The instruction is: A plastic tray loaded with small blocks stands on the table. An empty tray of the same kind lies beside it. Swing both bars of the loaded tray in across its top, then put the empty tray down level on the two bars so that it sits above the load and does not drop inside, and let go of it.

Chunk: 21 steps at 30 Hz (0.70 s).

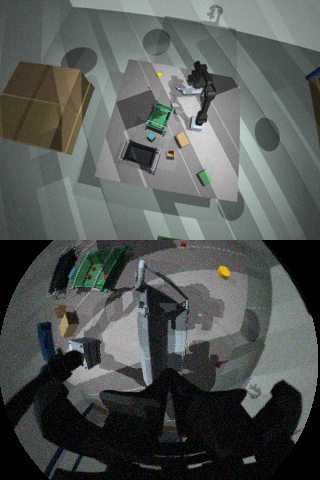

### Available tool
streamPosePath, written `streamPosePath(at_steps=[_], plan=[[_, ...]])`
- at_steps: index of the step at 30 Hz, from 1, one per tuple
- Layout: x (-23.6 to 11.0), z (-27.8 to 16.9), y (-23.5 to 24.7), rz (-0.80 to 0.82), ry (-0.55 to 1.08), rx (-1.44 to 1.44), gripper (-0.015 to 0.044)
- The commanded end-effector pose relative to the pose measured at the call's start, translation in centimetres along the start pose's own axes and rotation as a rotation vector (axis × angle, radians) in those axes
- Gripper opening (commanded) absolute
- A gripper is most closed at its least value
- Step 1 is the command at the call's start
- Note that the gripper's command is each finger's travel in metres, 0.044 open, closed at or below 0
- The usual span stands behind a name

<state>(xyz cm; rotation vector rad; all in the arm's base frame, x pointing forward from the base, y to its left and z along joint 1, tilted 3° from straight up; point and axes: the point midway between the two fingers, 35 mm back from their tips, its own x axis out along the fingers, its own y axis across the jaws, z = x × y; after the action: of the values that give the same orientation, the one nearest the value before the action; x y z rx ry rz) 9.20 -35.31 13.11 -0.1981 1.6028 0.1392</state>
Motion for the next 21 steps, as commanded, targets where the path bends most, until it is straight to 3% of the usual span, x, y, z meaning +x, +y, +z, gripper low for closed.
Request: streamPosePath(at_steps=[1,7,21], plan=[[2.0,0.0,0.1,0.002,0.001,-0.006,0.0000],[4.2,-0.1,0.3,0.002,0.001,-0.006,0.0000],[4.3,-0.1,1.6,0.003,0.001,-0.006,0.0000]])
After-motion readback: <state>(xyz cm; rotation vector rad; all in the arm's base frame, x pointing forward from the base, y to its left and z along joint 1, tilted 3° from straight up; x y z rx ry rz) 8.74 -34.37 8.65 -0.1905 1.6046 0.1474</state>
